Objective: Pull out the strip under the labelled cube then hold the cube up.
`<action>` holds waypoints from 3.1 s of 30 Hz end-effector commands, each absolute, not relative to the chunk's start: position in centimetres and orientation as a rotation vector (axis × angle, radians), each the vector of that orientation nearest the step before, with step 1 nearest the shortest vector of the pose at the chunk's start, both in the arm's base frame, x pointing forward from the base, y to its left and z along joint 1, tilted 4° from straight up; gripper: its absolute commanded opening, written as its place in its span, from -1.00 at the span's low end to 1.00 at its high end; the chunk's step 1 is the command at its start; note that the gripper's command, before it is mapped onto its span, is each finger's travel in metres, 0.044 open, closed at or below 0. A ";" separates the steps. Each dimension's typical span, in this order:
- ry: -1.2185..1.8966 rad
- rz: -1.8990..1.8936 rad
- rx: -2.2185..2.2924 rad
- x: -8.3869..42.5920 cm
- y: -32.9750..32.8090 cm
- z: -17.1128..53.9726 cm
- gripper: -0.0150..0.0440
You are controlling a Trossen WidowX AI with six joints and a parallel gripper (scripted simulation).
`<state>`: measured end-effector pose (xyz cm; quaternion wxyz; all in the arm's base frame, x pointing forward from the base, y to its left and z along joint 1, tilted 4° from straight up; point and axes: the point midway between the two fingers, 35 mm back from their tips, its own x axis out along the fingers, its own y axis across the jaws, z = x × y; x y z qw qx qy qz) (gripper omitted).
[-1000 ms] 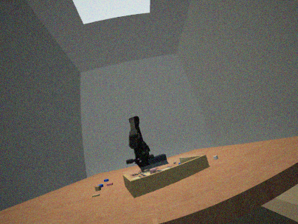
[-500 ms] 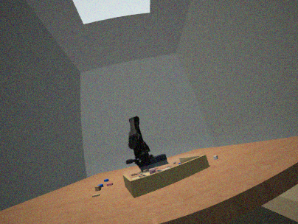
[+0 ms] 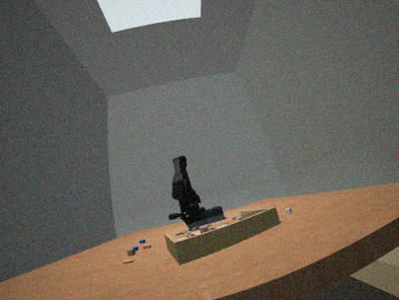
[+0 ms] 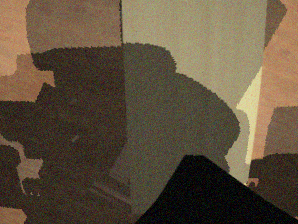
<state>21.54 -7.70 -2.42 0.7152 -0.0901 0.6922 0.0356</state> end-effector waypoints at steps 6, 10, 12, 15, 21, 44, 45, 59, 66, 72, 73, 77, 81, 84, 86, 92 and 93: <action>1.571 0.085 -0.193 20.3 -7.6 -3.0 -0.49; 1.571 0.085 -0.193 20.3 -7.6 -3.0 -0.49; 1.571 0.085 -0.193 20.3 -7.6 -3.0 -0.49; 1.541 0.080 -0.198 21.6 -7.7 -1.5 -0.49; 1.569 0.084 -0.193 21.7 -7.4 1.9 -0.49; 1.563 0.044 -0.150 28.9 -5.7 2.5 1.00; 1.563 0.044 -0.150 29.2 -5.7 2.6 1.00; 1.559 0.045 -0.150 33.7 -4.6 3.3 1.00; 1.557 0.045 -0.149 36.0 -4.2 3.6 1.00; 1.555 0.045 -0.149 38.0 -3.8 3.9 1.00; 1.555 0.045 -0.149 38.3 -3.7 3.9 1.00; 1.554 0.045 -0.149 39.7 -3.6 4.1 1.00; 1.552 0.045 -0.149 41.0 -3.3 4.2 1.00; 1.552 0.045 -0.149 41.5 -3.2 4.1 0.91; 1.552 0.045 -0.149 41.5 -3.2 3.9 0.73; 1.552 0.045 -0.149 41.5 -3.3 3.0 0.36; 1.552 0.045 -0.149 41.6 -3.3 2.8 0.36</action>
